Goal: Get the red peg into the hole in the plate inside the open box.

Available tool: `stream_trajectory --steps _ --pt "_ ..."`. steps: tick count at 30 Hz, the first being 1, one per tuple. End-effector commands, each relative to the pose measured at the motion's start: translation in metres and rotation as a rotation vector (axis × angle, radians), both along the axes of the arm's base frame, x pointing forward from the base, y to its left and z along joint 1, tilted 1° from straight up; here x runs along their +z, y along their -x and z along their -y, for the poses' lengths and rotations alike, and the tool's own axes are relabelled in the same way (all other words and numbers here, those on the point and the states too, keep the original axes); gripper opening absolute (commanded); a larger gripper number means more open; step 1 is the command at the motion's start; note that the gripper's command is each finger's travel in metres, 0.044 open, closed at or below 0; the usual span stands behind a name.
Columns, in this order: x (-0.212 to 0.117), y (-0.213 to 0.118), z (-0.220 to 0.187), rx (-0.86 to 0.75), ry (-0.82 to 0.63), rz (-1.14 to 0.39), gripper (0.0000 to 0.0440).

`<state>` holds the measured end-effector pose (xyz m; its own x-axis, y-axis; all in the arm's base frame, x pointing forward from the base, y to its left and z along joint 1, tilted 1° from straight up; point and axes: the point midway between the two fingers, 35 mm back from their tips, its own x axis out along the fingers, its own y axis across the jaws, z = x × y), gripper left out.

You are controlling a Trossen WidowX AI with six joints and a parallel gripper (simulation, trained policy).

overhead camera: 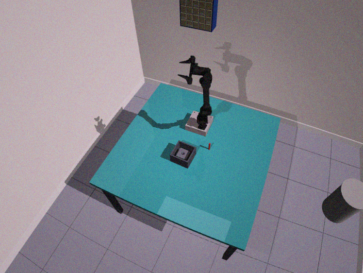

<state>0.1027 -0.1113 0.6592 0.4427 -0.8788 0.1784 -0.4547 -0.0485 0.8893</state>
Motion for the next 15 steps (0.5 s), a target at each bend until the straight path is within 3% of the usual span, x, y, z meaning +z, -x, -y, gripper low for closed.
stream_trajectory --steps 1,3,15 --pt "0.001 0.001 0.000 0.010 0.004 0.020 0.0421" --pt "0.003 0.003 -0.001 0.043 -0.003 0.080 0.0440" --pt "0.006 0.013 -0.001 0.222 -0.118 0.441 0.0440"
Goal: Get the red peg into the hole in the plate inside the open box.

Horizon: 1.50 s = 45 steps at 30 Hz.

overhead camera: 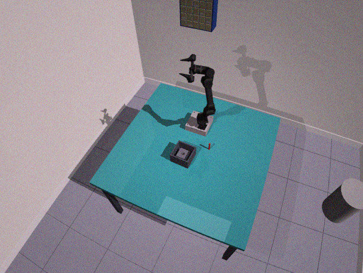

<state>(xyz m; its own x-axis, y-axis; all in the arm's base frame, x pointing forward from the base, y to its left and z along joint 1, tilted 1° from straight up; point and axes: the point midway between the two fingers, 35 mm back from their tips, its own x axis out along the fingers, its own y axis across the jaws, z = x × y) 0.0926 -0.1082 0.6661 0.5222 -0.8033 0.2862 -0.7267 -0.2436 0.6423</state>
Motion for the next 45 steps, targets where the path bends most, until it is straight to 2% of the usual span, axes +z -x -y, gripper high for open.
stream_trajectory --steps 1,22,45 --pt "0.000 0.003 0.002 0.039 -0.034 0.081 0.0440" --pt "-0.014 0.019 0.026 0.336 -0.376 0.654 0.0440" --pt "-0.057 0.011 0.070 0.554 -0.906 1.208 0.0440"
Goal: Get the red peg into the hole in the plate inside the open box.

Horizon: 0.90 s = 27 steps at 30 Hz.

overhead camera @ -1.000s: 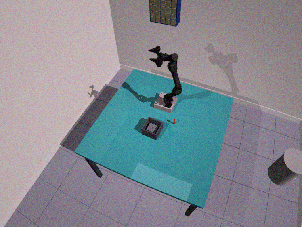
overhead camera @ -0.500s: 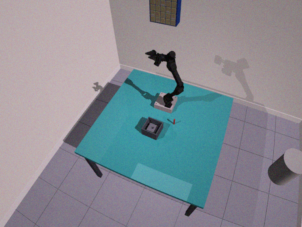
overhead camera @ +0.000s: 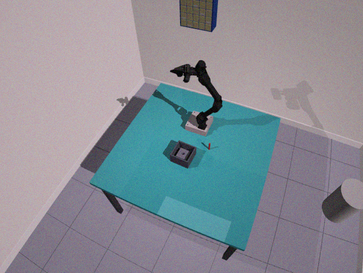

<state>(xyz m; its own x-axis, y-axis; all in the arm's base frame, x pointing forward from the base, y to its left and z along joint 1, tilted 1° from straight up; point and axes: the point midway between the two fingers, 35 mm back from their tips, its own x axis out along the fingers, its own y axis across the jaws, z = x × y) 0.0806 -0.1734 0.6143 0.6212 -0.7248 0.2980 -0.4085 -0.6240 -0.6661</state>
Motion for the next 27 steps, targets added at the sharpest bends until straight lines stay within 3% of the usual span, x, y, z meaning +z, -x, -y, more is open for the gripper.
stream_trajectory --steps 1,27 --pt "-0.008 -0.003 0.007 0.030 -0.073 0.053 0.0440" --pt "-0.094 -0.058 0.036 0.274 -0.827 0.468 0.0440"
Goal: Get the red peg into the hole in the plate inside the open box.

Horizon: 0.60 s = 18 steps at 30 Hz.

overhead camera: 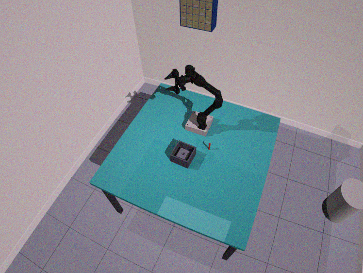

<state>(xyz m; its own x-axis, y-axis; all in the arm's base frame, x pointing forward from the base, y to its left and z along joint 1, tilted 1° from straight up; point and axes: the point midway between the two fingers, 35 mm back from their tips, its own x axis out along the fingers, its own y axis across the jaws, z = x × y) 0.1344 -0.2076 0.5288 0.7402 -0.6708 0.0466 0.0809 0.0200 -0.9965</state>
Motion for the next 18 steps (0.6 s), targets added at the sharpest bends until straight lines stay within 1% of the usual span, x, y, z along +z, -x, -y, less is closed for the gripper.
stream_trajectory --steps 1,9,18 --pt "-0.012 -0.007 0.002 0.019 -0.088 0.027 0.0440" --pt "-0.045 -0.031 -0.002 0.073 -0.347 0.100 0.0440" --pt "-0.084 -0.059 -0.015 0.108 -0.649 0.150 0.0440"
